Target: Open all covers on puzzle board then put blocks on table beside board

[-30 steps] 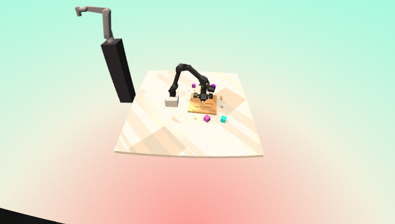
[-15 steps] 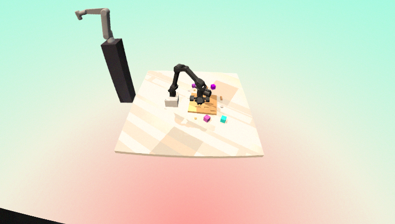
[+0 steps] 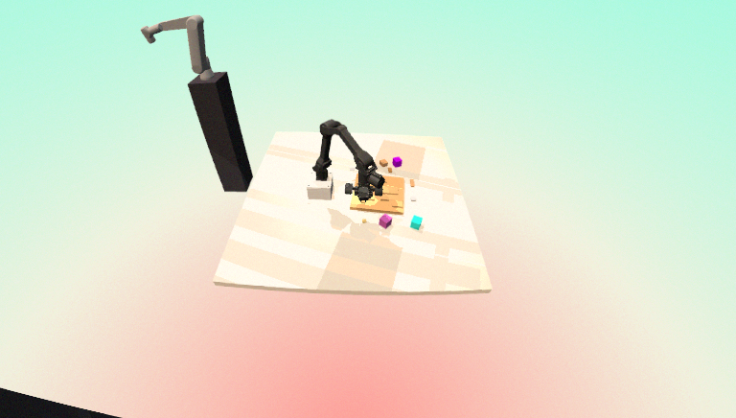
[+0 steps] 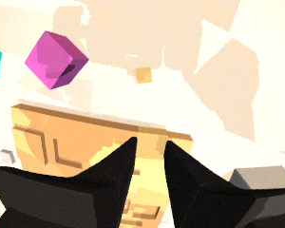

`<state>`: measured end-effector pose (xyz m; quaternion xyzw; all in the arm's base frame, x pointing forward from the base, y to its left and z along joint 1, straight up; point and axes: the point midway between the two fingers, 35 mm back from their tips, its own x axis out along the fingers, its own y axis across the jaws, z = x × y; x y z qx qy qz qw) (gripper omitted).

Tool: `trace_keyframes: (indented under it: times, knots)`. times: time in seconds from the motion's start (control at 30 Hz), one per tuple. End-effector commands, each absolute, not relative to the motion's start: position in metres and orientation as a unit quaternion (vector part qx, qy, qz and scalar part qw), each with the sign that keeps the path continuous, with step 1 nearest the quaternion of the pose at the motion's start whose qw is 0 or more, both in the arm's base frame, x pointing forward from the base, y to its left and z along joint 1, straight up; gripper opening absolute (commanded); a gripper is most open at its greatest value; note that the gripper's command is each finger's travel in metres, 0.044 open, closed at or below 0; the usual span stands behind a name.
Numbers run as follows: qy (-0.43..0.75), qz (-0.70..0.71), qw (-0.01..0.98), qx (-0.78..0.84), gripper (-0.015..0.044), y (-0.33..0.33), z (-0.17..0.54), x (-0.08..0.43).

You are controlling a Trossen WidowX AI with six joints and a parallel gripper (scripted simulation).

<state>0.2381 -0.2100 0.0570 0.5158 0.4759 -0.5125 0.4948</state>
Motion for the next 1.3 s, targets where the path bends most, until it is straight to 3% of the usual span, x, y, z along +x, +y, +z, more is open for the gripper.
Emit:
trace_keyframes:
  times: [0.0,0.43,1.27]
  knots:
    - [0.478,-0.511,0.495,0.515,0.008,-0.217,0.056,0.227]
    - [0.479,-0.512,0.495,0.514,0.008,-0.241,0.055,0.187]
    - [0.479,-0.512,0.495,0.514,0.008,-0.245,0.016,0.19]
